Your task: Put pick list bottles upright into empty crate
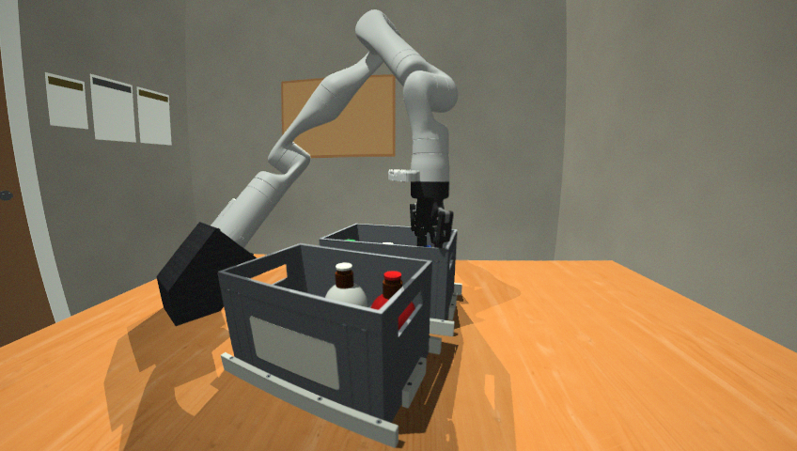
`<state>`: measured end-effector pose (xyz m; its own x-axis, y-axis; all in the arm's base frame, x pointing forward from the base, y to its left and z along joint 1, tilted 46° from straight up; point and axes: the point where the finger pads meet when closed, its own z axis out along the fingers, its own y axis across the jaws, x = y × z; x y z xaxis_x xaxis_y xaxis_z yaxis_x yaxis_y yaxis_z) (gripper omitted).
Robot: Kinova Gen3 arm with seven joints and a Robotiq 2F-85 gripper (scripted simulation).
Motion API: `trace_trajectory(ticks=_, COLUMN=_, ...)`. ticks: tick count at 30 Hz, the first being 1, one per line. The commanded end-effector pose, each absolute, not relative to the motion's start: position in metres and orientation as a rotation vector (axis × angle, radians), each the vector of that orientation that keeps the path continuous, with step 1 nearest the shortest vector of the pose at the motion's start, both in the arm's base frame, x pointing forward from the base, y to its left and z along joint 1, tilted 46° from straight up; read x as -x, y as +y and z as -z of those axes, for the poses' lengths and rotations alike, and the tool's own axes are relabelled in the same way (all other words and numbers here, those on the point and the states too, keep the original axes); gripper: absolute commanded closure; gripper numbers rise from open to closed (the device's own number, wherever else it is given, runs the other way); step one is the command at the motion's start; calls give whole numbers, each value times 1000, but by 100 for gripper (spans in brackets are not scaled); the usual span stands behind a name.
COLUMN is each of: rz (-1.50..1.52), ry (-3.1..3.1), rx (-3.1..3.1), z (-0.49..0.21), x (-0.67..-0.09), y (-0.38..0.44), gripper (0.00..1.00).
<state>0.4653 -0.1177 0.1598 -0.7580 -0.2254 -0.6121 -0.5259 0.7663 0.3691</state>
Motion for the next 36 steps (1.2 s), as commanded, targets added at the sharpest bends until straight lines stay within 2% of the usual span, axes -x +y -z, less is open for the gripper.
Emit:
trace_trajectory(ticks=1, rz=-725, ry=2408, rx=562, z=-159, x=-466, y=-117, gripper=33)
trace_trajectory(ticks=36, rz=-723, ry=2415, rx=557, z=-182, x=-452, y=-140, gripper=33)
